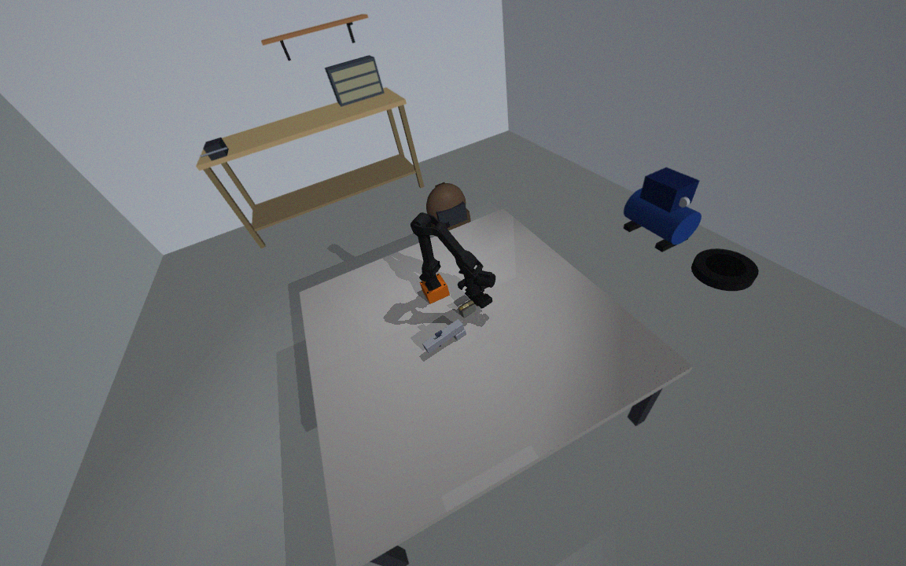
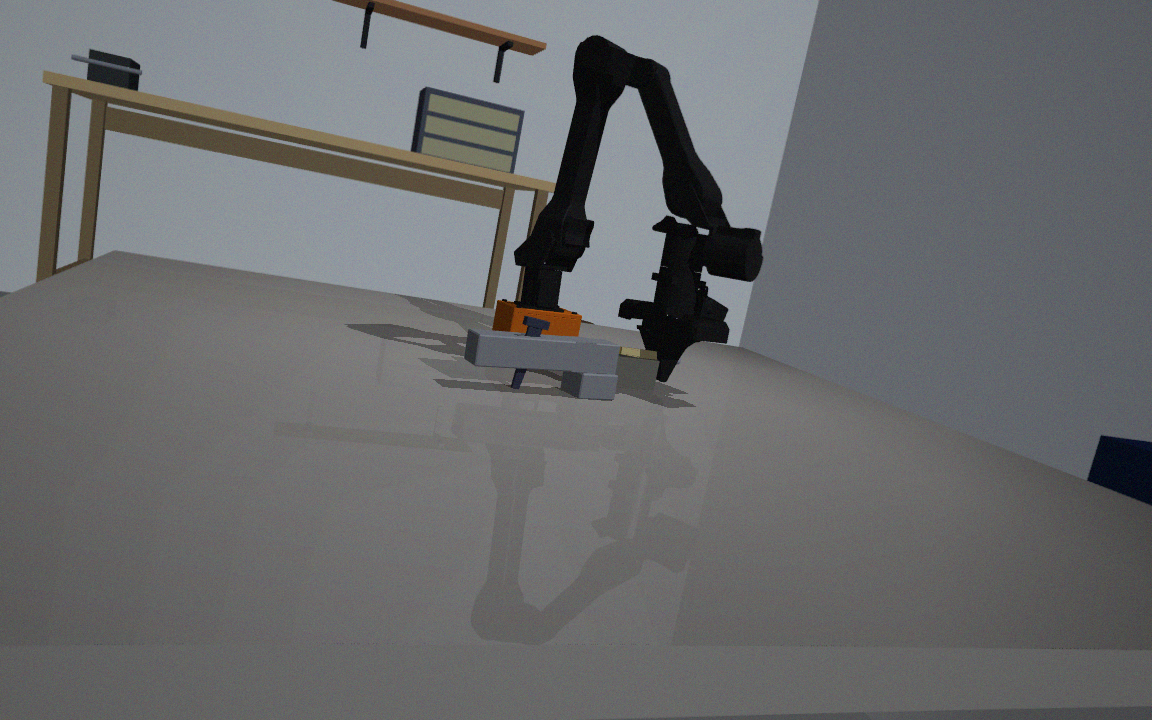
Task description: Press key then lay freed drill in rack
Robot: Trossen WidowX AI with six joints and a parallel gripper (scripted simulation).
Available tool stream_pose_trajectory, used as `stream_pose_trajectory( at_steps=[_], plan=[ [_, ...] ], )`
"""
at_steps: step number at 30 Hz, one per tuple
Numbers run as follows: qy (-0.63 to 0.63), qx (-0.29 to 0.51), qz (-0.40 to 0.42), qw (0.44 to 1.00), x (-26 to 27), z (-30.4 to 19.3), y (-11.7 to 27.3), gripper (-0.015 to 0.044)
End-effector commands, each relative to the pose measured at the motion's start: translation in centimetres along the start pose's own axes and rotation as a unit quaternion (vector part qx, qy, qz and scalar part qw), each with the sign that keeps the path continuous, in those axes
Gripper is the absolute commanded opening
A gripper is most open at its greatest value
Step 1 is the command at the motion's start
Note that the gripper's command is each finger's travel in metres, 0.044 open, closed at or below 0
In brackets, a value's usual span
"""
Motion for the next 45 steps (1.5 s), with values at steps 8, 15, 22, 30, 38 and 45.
stream_pose_trajectory(
  at_steps=[8, 15, 22, 30, 38, 45],
  plan=[
    [0.0, 0.005, 0.004, 1.0, 0.13, -0.25, -0.73, 0.0],
    [0.0, 0.005, 0.004, 1.0, 0.13, -0.25, -0.73, 0.0],
    [0.0, 0.005, 0.004, 1.0, 0.14, -0.25, -0.73, 0.0],
    [0.0, 0.005, 0.004, 1.0, 0.14, -0.25, -0.73, 0.0],
    [0.0, 0.0, 0.0, 1.0, 0.0, 0.0, -0.01, 0.0079],
    [0.0, 0.0, 0.0, 1.0, 0.0, 0.0, -0.01, 0.0263]
  ],
)
Point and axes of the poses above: the point midway between the two fingers, 35 mm back from their tips, its own y axis back along the fingers, its own x axis across the jaws, z = x × y, the point moved 5 cm from there along y, back along the fingers
